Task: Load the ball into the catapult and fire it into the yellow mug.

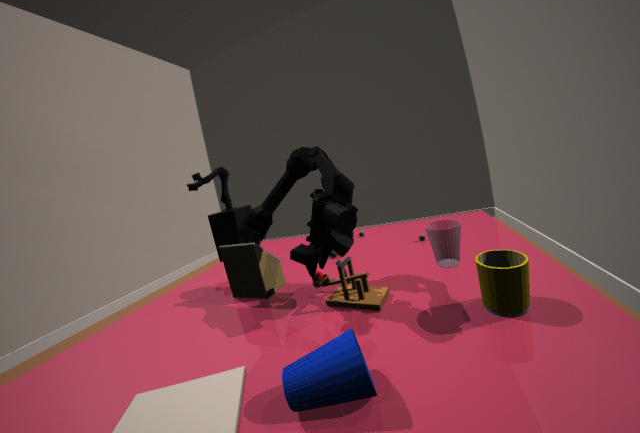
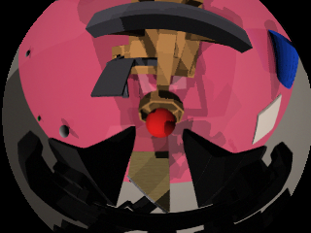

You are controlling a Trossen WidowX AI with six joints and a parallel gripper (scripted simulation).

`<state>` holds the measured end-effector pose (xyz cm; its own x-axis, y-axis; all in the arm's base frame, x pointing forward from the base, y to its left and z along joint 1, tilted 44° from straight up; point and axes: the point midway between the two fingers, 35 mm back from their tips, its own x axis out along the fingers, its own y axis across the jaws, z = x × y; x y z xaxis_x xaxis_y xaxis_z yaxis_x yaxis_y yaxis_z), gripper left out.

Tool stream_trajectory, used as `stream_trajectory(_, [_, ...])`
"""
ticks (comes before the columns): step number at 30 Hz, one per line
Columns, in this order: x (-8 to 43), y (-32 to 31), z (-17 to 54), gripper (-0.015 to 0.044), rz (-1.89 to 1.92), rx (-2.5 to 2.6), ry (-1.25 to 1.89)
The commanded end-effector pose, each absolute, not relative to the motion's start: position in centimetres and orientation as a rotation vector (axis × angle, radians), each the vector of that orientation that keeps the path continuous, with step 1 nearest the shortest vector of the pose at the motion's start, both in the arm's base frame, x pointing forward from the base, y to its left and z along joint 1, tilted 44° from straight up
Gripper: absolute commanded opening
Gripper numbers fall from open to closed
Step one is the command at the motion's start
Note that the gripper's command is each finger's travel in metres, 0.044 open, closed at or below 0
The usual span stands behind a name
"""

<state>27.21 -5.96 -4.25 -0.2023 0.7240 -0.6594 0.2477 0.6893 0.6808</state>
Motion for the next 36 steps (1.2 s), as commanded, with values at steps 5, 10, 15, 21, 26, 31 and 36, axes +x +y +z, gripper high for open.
stream_trajectory(5, [25.5, -13.2, 3.2, 0.0440, 0.447, 0.836, 1.754])
stream_trajectory(10, [27.5, -12.6, 1.0, 0.0440, 0.412, 0.822, 1.715])
stream_trajectory(15, [31.9, -15.1, 0.1, 0.0440, 0.283, 0.809, 1.589])
stream_trajectory(21, [37.5, -18.2, 0.0, 0.0440, 0.159, 0.806, 1.416])
stream_trajectory(26, [42.1, -20.7, 0.8, 0.0440, 0.086, 0.814, 1.260])
stream_trajectory(31, [46.6, -23.0, 2.5, 0.0440, 0.037, 0.829, 1.092])
stream_trajectory(36, [50.7, -25.1, 4.9, 0.0440, 0.017, 0.848, 0.923])
